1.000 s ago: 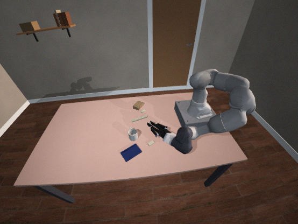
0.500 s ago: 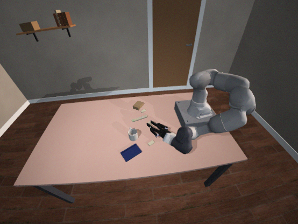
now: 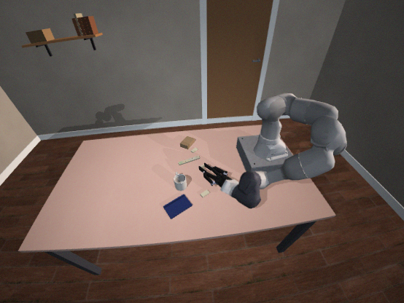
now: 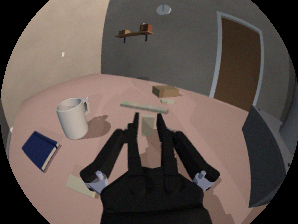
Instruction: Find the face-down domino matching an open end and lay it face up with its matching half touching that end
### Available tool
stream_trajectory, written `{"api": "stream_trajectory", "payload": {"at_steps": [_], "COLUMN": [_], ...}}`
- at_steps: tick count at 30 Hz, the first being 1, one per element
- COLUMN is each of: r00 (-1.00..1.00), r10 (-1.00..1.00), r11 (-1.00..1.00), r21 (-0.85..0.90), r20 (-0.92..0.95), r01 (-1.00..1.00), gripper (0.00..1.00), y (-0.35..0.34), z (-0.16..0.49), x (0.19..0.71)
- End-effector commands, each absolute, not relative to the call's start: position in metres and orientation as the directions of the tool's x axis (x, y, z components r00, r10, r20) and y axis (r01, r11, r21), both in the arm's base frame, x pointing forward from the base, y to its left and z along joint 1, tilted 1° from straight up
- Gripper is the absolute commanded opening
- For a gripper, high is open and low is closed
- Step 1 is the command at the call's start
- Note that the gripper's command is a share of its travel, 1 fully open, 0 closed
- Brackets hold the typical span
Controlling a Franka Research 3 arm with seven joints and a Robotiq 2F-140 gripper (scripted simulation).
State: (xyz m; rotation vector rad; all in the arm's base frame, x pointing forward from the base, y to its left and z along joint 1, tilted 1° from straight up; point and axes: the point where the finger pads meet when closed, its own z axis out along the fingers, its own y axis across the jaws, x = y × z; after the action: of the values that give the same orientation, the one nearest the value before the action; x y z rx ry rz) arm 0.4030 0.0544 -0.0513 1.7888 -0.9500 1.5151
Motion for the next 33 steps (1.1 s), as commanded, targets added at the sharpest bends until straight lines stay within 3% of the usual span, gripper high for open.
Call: {"api": "stream_trajectory", "payload": {"at_steps": [1, 33], "r00": [0.089, 0.089], "r10": [-0.143, -0.143], "r11": [-0.562, -0.562], "r21": [-0.007, -0.007], "r20": [0.986, 0.986], "r01": [-0.827, -0.827], "gripper": [0.33, 0.33], "y": [0.055, 0.099], "z": [-0.053, -0.007], "x": [0.403, 0.372]}}
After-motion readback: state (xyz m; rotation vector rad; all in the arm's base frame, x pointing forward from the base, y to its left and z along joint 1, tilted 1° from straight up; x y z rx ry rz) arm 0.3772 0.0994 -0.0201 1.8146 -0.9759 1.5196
